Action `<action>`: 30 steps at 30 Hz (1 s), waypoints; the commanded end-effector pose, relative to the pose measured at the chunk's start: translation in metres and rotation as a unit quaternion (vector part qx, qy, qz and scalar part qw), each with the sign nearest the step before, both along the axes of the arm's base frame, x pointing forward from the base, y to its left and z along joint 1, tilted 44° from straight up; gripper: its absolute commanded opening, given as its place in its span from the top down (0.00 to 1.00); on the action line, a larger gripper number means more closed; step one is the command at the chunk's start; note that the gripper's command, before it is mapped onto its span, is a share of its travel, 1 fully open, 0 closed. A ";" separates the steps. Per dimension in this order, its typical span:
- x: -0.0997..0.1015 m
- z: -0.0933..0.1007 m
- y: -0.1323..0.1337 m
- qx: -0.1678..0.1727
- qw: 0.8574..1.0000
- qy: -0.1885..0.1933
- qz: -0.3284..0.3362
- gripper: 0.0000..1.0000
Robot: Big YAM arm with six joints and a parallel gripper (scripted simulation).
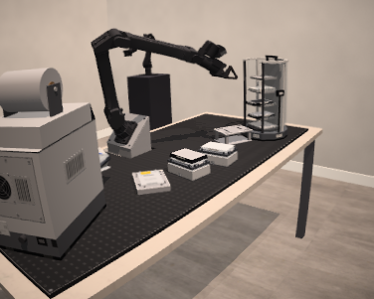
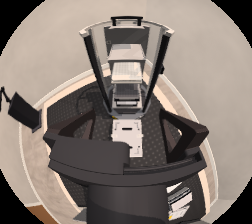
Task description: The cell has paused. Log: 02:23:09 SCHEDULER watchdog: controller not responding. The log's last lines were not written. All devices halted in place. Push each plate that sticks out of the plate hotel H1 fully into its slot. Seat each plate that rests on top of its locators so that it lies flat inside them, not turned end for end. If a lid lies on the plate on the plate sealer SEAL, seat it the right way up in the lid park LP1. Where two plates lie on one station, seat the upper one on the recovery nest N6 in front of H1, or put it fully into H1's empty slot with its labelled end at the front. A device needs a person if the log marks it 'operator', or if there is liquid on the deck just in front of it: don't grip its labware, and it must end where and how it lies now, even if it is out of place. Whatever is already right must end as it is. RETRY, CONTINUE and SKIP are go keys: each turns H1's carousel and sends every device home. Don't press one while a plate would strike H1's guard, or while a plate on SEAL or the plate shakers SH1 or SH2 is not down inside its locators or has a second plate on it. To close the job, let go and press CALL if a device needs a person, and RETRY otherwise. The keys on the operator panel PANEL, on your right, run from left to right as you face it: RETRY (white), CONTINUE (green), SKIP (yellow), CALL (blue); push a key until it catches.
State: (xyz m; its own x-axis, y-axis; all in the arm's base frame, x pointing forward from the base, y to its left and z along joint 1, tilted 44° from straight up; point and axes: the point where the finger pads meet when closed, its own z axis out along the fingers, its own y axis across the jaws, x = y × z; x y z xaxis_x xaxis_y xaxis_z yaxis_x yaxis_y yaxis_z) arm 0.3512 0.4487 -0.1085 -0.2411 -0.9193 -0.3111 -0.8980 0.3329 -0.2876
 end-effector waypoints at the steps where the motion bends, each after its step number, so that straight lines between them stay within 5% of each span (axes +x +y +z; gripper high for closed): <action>1: 0.008 0.008 0.012 0.014 1.000 -0.009 0.001 0.00; 14: 0.008 0.008 0.012 0.014 1.000 -0.009 0.001 0.00; 15: 0.005 -0.014 -0.011 -0.001 1.000 0.000 -0.001 0.02; 30: 0.008 -0.067 -0.048 -0.001 1.000 0.000 -0.001 0.28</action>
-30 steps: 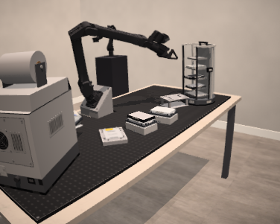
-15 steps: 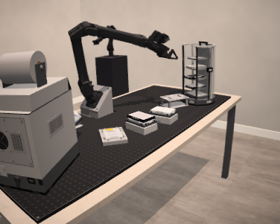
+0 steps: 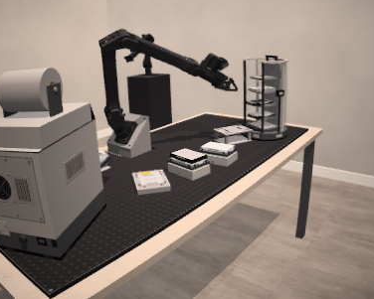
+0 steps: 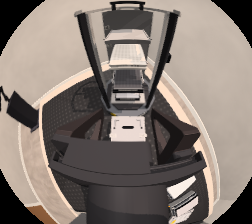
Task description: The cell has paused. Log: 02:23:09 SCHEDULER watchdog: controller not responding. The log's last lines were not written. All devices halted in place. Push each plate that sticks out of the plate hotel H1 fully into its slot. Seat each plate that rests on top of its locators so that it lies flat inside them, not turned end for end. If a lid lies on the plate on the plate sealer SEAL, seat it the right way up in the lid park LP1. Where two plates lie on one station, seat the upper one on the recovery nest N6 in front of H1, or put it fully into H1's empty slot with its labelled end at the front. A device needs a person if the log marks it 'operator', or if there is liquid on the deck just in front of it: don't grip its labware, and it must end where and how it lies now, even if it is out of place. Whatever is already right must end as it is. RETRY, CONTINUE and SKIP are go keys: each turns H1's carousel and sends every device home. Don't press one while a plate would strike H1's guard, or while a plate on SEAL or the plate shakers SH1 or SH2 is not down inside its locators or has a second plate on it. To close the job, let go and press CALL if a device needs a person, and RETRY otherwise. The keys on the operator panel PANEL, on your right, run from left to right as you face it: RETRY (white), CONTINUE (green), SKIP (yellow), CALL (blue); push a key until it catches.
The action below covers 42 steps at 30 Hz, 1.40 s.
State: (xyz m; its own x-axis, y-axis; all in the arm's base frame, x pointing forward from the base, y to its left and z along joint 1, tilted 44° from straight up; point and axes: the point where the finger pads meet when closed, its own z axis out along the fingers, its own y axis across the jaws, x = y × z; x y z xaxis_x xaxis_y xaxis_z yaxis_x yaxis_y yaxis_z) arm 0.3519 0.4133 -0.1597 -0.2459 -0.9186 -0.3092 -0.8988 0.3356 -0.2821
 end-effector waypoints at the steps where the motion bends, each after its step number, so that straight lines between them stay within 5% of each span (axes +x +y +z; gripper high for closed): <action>1: 0.007 -0.020 -0.016 -0.001 1.000 -0.003 0.000 0.30; 9: 0.009 -0.031 -0.024 0.001 1.000 -0.006 0.000 0.42; 11: 0.031 -0.031 -0.002 0.020 1.000 -0.021 0.000 0.46; 24: 0.044 -0.085 -0.012 0.018 1.000 -0.021 0.000 0.68; 29: 0.048 -0.069 -0.002 0.028 0.999 -0.029 0.002 0.78; 42: 0.045 -0.076 -0.005 0.023 0.999 -0.025 0.002 1.00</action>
